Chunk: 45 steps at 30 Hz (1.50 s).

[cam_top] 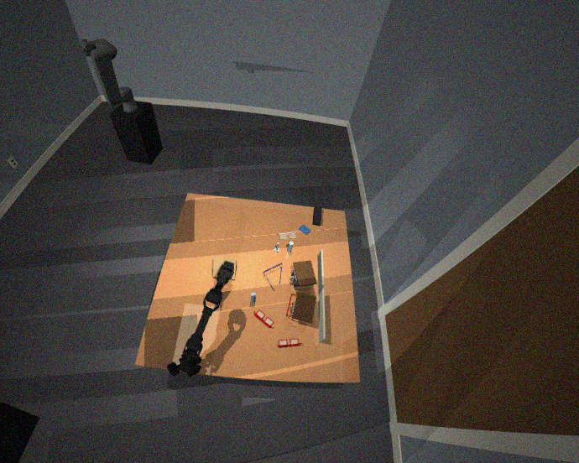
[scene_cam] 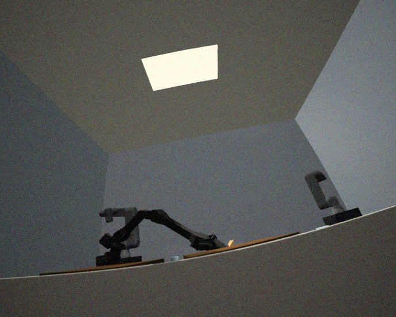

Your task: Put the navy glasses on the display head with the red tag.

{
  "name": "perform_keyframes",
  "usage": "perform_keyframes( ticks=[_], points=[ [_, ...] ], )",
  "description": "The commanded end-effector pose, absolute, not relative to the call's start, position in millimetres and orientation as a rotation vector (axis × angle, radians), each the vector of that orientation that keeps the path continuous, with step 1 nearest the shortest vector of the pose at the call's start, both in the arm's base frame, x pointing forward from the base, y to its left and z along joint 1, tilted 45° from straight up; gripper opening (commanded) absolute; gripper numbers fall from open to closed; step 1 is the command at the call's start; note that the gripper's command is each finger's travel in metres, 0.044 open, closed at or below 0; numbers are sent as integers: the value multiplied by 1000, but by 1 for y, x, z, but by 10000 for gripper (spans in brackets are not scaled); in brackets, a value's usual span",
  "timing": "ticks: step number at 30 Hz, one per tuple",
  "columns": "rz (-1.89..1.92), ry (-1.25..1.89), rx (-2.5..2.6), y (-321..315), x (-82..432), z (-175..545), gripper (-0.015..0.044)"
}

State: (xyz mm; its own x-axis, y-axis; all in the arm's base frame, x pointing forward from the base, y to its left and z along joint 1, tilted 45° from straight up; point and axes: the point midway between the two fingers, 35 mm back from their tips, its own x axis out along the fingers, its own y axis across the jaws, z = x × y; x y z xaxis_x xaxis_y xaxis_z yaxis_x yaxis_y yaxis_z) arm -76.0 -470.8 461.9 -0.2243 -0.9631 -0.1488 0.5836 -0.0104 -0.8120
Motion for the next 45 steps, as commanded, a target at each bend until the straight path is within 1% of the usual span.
perform_keyframes(
  ticks=[1, 2, 8, 10, 12, 17, 25, 28, 31, 38, 45],
  points=[
    [-1570, 943, -551, -471, -76, 462, 426],
    [-1570, 943, -551, -471, -76, 462, 440],
    [-1570, 943, -551, -471, -76, 462, 440],
    [-1560, 938, -554, -471, -70, 461, 387],
    [-1529, 921, -563, -471, -54, 460, 335],
    [-1383, 844, -599, -465, 24, 454, 204],
    [-1126, 720, -644, -427, 148, 440, 200],
    [-1027, 702, -615, -410, 190, 422, 200],
    [-951, 660, -604, -388, 206, 420, 200],
    [-767, 714, -551, -345, 278, 369, 200],
    [-544, 812, -532, -265, 350, 304, 200]
  ],
)
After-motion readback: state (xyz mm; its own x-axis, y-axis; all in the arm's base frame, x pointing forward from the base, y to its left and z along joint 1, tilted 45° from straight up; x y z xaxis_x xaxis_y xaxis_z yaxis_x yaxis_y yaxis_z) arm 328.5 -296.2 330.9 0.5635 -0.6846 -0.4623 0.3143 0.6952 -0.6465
